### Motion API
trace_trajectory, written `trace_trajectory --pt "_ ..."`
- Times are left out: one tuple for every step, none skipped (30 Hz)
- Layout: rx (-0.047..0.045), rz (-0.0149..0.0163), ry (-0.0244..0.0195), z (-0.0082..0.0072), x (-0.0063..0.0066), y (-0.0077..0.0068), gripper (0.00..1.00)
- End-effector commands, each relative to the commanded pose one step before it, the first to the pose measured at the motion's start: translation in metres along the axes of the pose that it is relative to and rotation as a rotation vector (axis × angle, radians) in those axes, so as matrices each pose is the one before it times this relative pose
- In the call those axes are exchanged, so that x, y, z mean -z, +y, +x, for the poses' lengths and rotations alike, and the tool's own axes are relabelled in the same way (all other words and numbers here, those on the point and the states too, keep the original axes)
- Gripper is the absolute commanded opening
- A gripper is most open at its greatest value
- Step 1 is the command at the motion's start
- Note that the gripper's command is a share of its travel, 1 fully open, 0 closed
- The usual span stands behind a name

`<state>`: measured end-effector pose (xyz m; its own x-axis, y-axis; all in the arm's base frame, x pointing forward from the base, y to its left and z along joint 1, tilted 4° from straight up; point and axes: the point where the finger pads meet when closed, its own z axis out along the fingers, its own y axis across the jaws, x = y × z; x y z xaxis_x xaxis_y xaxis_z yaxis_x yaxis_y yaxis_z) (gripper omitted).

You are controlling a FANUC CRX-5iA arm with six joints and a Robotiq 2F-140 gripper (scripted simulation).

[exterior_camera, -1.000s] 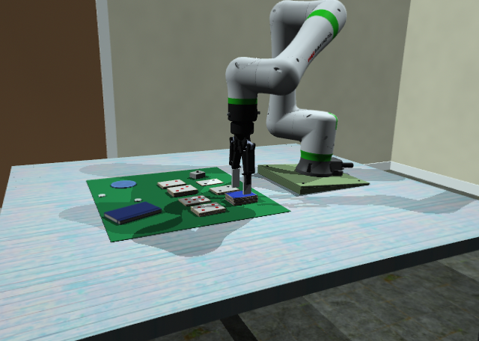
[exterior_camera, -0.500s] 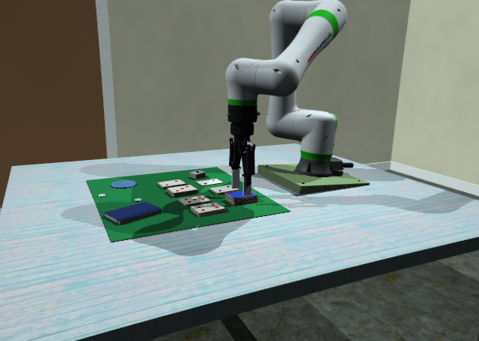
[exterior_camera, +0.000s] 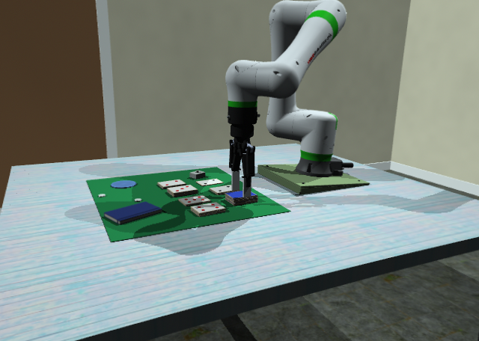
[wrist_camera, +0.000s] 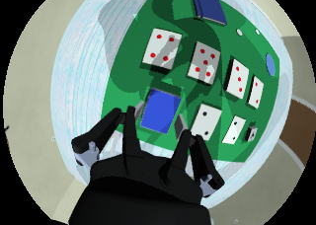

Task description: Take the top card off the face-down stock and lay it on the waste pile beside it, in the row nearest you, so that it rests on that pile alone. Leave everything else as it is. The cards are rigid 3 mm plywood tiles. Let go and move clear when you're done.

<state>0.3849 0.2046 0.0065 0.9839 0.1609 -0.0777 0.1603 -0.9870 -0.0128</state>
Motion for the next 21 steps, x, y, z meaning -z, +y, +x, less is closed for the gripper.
trace_trajectory --pt "-0.00003 0.00008 0.00042 0.00019 -0.00014 -0.00004 0.50" --pt "0.00000 0.00000 0.00000 0.00000 0.00000 0.00000 0.50" --pt "0.00000 0.00000 0.00000 0.00000 0.00000 0.00000 0.50" --pt "0.00000 0.00000 0.00000 0.00000 0.00000 0.00000 0.50" --pt "0.00000 0.00000 0.00000 0.00000 0.00000 0.00000 0.50" --pt "0.00000 0.00000 0.00000 0.00000 0.00000 0.00000 0.50" --pt "0.00000 0.00000 0.00000 0.00000 0.00000 0.00000 0.50" --pt "0.00000 0.00000 0.00000 0.00000 0.00000 0.00000 0.50" --pt "0.00000 0.00000 0.00000 0.00000 0.00000 0.00000 0.50" --pt "0.00000 0.00000 0.00000 0.00000 0.00000 0.00000 0.50" --pt "0.00000 0.00000 0.00000 0.00000 0.00000 0.00000 0.50" --pt "0.00000 0.00000 0.00000 0.00000 -0.00001 0.00000 0.50" --pt "0.00000 0.00000 0.00000 0.00000 -0.00005 0.00000 0.50" --pt "0.00000 0.00000 0.00000 0.00000 -0.00012 0.00000 0.50" --pt "0.00000 0.00000 0.00000 0.00000 -0.00019 0.00000 0.50" --pt "0.00000 0.00000 0.00000 0.00000 -0.00026 0.00000 0.50" --pt "0.00000 0.00000 0.00000 0.00000 -0.00032 0.00000 0.50" --pt "0.00000 0.00000 0.00000 0.00000 -0.00036 0.00000 0.50" --pt "0.00000 0.00000 0.00000 0.00000 -0.00037 0.00000 0.50" --pt "0.00000 0.00000 0.00000 0.00000 -0.00036 0.00000 0.50" --pt "0.00000 0.00000 0.00000 0.00000 -0.00032 0.00000 0.50"
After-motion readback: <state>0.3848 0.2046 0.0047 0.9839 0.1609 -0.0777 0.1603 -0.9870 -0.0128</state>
